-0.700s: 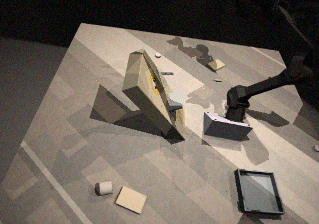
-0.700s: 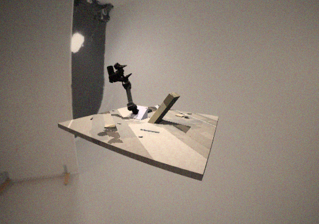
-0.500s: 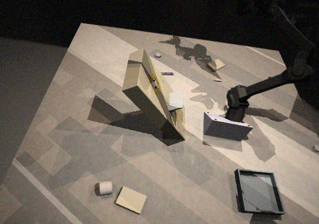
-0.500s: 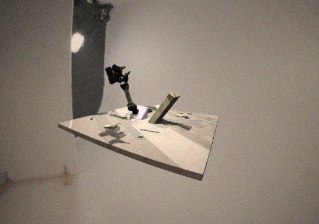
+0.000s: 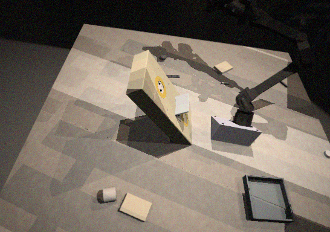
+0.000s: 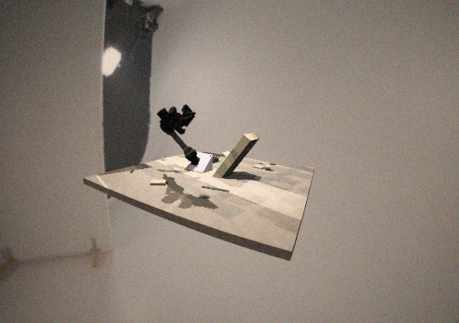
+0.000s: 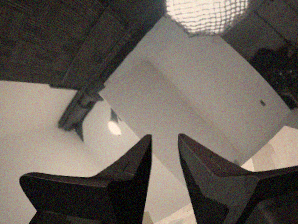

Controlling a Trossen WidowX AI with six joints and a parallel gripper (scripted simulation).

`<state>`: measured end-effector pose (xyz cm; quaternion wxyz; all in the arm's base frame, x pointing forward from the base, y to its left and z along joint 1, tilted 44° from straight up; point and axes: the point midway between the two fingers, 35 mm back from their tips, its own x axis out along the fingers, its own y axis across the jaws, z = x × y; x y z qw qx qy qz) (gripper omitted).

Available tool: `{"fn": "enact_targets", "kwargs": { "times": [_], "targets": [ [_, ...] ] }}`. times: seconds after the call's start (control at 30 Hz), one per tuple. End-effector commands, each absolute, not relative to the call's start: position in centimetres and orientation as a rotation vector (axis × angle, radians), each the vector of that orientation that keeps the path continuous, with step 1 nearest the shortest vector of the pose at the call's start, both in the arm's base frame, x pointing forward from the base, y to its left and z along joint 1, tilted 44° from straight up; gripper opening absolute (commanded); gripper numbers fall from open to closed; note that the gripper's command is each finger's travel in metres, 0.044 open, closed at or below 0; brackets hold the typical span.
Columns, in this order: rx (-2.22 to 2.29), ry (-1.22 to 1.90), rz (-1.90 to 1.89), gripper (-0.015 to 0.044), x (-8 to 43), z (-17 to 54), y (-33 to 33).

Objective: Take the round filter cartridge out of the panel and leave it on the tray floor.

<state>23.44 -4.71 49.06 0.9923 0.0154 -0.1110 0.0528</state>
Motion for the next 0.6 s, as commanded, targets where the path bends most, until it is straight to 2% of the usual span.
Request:
{"fn": "enact_targets", "kwargs": {
  "times": [0.0, 0.3, 0.57],
  "targets": [
    [0.516, -0.059, 0.052, 0.0093, 28.8, 44.0, -5.7],
    [1.093, 0.182, -0.153, 0.0093, 34.7, 35.0, -3.1],
    [1.429, 0.308, -0.462, 0.0093, 36.7, 26.4, 1.7]
  ]
}}
